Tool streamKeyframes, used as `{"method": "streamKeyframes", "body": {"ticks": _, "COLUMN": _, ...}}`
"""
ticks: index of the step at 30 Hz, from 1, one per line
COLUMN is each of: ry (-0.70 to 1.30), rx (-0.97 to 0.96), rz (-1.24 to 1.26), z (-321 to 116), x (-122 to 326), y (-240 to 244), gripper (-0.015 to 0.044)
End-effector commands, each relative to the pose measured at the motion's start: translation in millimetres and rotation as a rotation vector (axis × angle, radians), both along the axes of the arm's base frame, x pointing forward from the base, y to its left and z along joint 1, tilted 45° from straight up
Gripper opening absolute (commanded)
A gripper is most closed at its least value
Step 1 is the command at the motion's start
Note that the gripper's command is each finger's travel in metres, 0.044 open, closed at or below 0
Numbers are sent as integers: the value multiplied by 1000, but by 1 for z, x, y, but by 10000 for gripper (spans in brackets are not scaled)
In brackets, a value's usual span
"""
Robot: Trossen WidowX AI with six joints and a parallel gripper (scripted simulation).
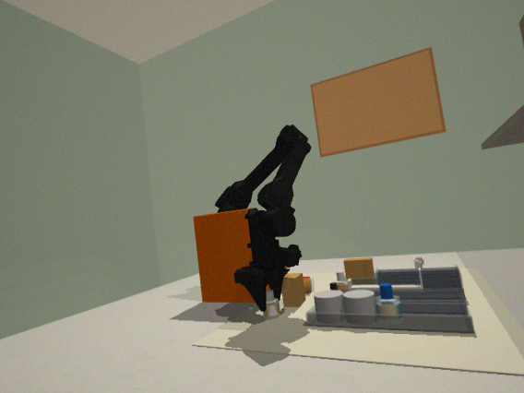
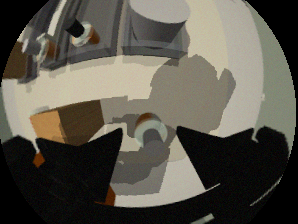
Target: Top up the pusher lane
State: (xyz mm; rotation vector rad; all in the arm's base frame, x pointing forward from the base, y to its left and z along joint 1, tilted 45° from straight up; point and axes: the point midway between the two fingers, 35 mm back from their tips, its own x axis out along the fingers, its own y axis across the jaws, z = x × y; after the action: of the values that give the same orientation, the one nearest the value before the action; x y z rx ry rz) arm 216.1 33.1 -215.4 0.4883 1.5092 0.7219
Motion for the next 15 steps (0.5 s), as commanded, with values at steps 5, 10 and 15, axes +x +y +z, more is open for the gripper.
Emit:
{"method": "streamKeyframes", "body": {"ticks": 5, "ry": 2, "rx": 3, "rz": -4, "z": 0, "x": 0, "y": 1, "gripper": 151}}
{"method": "streamKeyframes", "body": {"ticks": 10, "ry": 2, "rx": 3, "rz": -4, "z": 0, "x": 0, "y": 1, "gripper": 118}}
{"method": "streamKeyframes", "body": {"ticks": 15, "ry": 1, "rx": -3, "rz": -5, "z": 9, "x": 4, "y": -12, "gripper": 0}}
